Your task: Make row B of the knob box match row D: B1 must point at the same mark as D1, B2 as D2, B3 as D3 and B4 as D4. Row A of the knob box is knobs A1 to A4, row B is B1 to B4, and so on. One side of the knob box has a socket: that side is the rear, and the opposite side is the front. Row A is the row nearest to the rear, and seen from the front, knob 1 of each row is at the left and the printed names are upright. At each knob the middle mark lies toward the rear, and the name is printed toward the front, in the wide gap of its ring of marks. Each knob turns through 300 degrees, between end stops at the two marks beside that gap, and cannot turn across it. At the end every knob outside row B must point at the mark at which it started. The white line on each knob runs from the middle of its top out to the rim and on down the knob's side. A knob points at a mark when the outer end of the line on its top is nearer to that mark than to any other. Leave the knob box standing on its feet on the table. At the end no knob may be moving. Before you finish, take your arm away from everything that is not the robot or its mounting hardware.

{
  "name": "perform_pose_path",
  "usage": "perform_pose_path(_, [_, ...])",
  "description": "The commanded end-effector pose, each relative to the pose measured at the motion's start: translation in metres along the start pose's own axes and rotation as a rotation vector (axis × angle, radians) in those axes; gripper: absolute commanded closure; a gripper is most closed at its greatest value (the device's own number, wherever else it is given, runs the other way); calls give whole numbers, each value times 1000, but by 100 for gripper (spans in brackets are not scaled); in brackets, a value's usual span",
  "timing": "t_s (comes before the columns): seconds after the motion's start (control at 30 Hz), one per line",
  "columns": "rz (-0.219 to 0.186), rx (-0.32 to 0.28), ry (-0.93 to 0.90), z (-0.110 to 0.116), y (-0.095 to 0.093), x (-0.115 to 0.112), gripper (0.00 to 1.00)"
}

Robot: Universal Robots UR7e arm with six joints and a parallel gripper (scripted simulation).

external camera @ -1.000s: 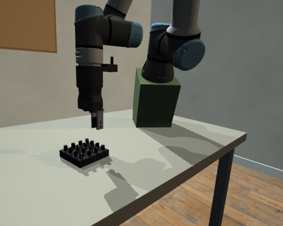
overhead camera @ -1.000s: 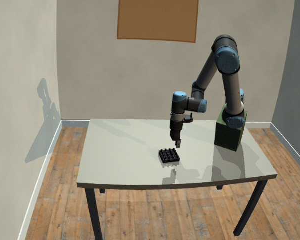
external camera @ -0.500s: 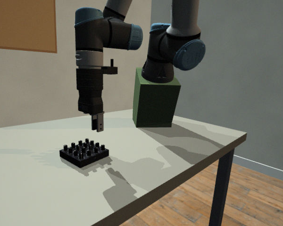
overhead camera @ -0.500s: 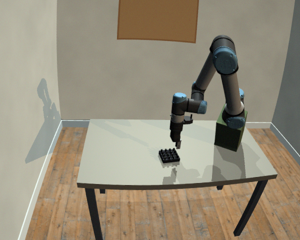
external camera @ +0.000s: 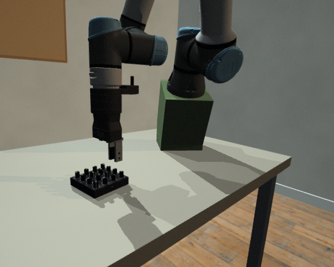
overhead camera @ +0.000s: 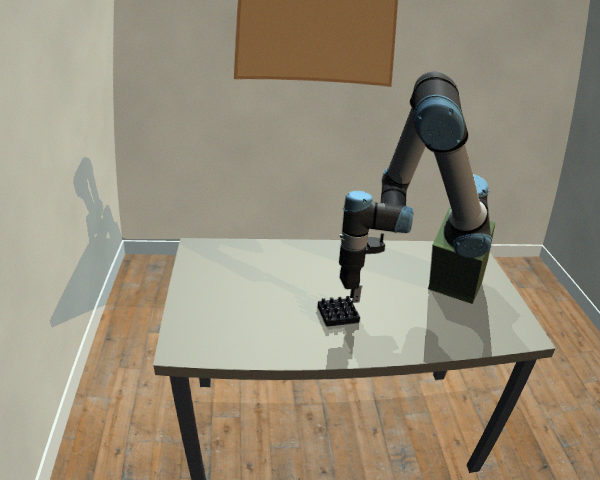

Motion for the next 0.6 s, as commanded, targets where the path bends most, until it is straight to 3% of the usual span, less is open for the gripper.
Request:
perform_pose_path(0.0, [-5,-7,2,3,-6,-1,54])
perform_pose_path(0.57, [-4,-6,2,3,-19,-1,54])
Point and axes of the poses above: the point where the finger pads meet when closed, its own y axis back along the fingers, its own x axis across the jaws, z = x × y, the point moved 5 cm from there along y, back along the fingers, and after that the axes turned 9 degrees about y, right-handed, at the moved point
